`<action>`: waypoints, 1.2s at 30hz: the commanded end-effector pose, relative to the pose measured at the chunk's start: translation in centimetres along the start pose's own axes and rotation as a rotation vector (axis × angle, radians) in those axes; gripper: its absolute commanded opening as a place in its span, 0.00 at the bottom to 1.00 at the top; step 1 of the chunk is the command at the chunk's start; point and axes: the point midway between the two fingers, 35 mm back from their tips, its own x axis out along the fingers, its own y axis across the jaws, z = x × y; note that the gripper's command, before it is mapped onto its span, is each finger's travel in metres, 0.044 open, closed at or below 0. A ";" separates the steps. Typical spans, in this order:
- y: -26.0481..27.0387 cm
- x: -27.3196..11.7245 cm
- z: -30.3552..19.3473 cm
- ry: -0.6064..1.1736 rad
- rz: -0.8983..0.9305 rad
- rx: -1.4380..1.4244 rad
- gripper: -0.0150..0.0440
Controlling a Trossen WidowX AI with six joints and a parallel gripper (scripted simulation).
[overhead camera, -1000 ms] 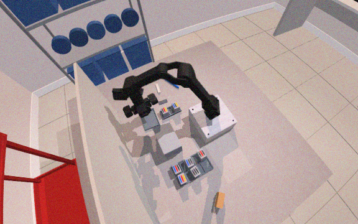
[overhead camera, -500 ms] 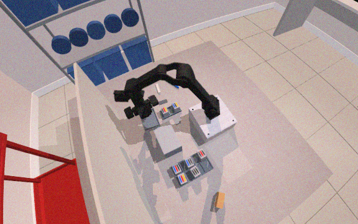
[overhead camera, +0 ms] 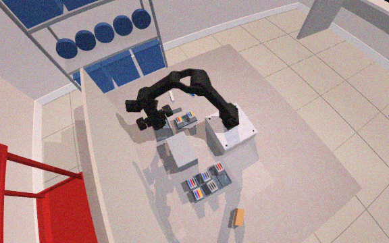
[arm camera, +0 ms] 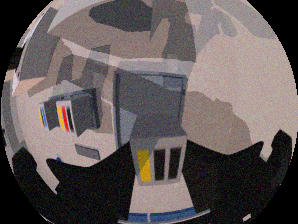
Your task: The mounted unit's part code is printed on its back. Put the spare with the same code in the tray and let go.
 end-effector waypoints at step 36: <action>0.8 4.0 0.6 -0.010 0.005 0.004 0.25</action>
